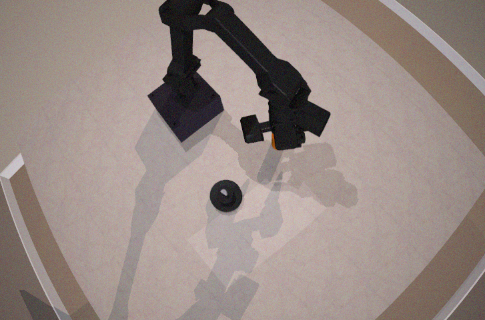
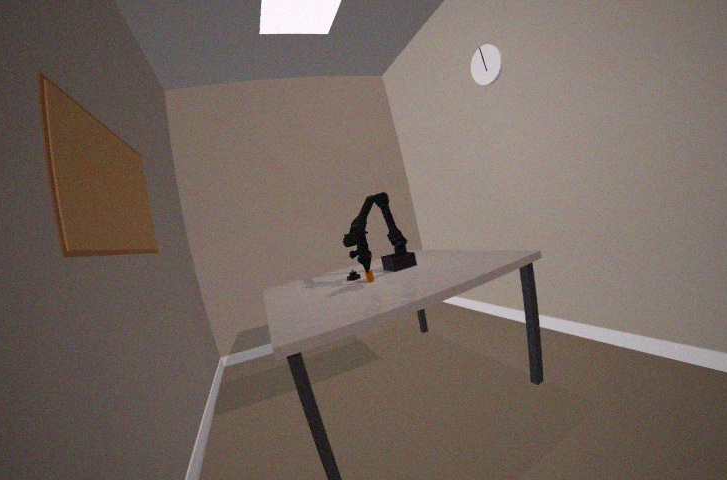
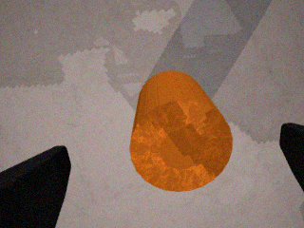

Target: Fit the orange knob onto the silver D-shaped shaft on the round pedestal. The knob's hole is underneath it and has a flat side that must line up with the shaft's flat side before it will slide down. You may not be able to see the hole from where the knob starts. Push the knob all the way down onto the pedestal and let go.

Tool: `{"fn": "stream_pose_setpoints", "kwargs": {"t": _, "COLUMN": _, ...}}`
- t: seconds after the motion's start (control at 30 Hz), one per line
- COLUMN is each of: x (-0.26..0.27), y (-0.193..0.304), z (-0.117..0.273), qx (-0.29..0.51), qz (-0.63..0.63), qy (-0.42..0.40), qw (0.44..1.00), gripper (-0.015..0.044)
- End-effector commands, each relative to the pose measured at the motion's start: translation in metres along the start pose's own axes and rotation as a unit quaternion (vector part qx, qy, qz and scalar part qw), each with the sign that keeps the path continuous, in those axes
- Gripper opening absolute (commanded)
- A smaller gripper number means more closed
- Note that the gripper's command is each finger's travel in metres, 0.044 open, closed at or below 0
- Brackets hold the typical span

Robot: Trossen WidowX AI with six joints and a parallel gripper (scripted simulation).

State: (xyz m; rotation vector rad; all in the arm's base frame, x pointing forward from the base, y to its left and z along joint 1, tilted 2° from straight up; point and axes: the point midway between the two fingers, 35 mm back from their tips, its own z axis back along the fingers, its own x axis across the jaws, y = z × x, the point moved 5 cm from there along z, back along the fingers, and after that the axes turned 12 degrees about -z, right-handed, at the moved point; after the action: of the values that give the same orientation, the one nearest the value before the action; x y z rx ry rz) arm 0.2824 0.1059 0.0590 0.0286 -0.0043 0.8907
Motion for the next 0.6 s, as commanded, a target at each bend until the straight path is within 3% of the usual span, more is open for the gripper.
{"fn": "stream_pose_setpoints", "kwargs": {"t": 0.0, "x": 0.0, "y": 0.0, "z": -0.008, "qx": -0.002, "qz": -0.002, "qy": 0.001, "qw": 1.0, "gripper": 0.044}}
{"fn": "stream_pose_setpoints", "kwargs": {"t": 0.57, "x": -0.001, "y": 0.0, "z": -0.035, "qx": -0.001, "qz": -0.001, "qy": 0.001, "qw": 1.0, "gripper": 0.044}}
